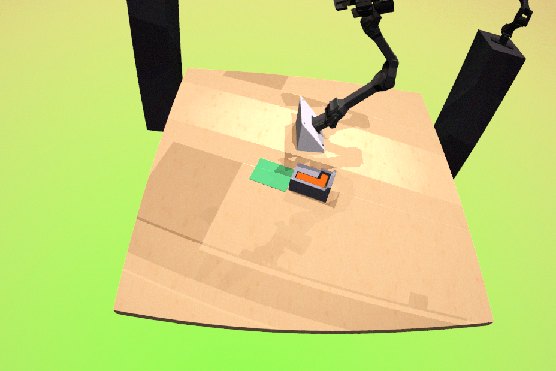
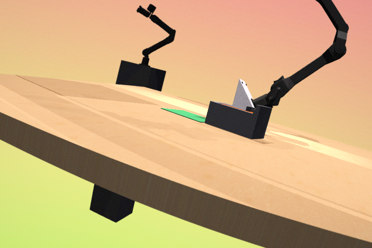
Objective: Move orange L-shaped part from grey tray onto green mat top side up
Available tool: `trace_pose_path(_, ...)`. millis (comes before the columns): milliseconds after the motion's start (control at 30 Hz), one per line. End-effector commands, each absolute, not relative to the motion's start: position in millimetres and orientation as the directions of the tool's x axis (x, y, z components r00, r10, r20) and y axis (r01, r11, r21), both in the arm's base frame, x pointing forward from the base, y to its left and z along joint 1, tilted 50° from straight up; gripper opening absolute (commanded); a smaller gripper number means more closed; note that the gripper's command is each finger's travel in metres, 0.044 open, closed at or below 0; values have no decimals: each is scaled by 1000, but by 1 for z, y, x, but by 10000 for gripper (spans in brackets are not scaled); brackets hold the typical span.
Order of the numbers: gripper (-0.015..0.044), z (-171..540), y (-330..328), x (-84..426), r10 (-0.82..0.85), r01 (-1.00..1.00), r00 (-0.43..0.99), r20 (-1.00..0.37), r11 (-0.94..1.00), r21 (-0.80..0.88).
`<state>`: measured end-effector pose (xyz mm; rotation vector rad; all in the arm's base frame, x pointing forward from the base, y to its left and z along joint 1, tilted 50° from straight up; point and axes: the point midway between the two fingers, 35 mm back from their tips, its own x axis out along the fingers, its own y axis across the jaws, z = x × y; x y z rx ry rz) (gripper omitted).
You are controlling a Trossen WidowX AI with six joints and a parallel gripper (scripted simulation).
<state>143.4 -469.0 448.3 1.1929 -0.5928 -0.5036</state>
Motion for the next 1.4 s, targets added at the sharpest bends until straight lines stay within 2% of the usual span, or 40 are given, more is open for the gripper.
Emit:
trace_pose_path(0,180,392,-469,194,-590,164,808,-3,219,962)
trace_pose_path(367,180,272,-402,302,-281,422,888,-363,190,887)
trace_pose_path(700,180,177,-285,362,131,556,766,-629,356,751)
trace_pose_path(833,180,146,-227,370,313,548,641,-701,453,703)
trace_pose_path(1000,180,116,-148,362,519,485,411,-750,572,661)
trace_pose_path(1267,180,104,-37,322,744,278,-29,-668,648,709)
trace_pose_path(1367,180,104,-29,317,754,260,-69,-653,646,718)
